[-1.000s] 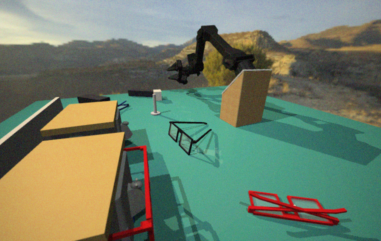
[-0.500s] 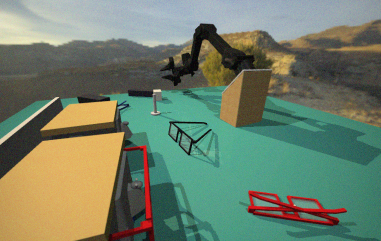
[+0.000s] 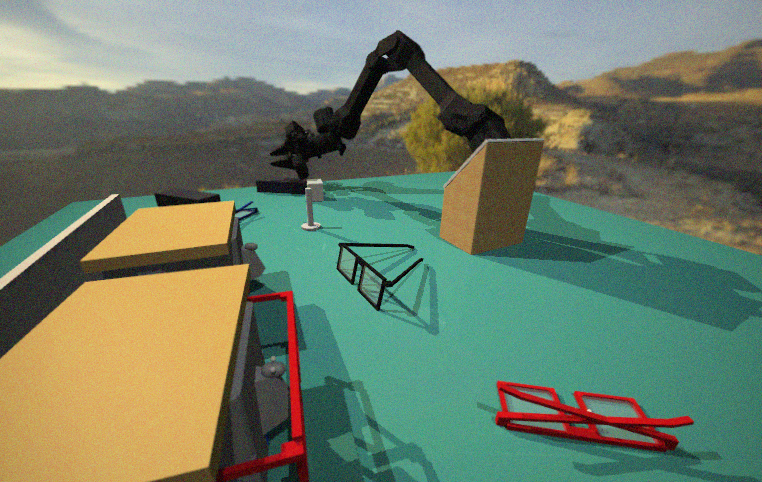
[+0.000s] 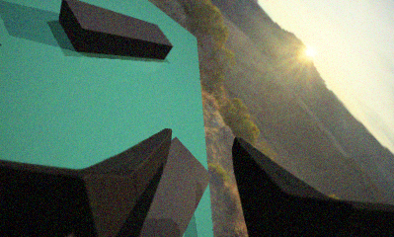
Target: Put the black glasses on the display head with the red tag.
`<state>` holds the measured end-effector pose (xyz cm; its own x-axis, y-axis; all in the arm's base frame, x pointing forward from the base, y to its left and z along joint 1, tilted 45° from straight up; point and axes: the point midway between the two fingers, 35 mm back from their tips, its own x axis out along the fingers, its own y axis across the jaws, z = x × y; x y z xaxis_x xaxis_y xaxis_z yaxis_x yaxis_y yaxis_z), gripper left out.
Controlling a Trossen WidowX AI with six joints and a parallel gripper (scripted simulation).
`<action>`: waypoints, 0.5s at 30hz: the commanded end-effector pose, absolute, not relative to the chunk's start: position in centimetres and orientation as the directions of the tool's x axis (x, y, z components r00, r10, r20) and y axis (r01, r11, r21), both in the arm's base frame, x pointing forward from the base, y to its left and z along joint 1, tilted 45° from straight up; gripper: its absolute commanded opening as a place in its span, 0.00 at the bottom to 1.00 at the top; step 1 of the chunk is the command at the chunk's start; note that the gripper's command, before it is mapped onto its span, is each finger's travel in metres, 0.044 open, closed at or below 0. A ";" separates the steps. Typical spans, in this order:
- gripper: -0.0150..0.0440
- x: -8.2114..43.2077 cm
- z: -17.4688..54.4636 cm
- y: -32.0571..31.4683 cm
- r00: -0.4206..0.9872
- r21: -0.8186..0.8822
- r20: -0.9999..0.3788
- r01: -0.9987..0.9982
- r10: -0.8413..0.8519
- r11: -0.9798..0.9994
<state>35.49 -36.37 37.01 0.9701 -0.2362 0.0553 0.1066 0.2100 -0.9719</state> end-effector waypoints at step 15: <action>0.59 47.9 22.1 -15.7 0.888 -0.011 -0.443 0.126 -0.118 0.992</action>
<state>47.41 -18.73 24.67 0.9219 -0.1343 -0.3633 0.0890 0.9863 -0.1387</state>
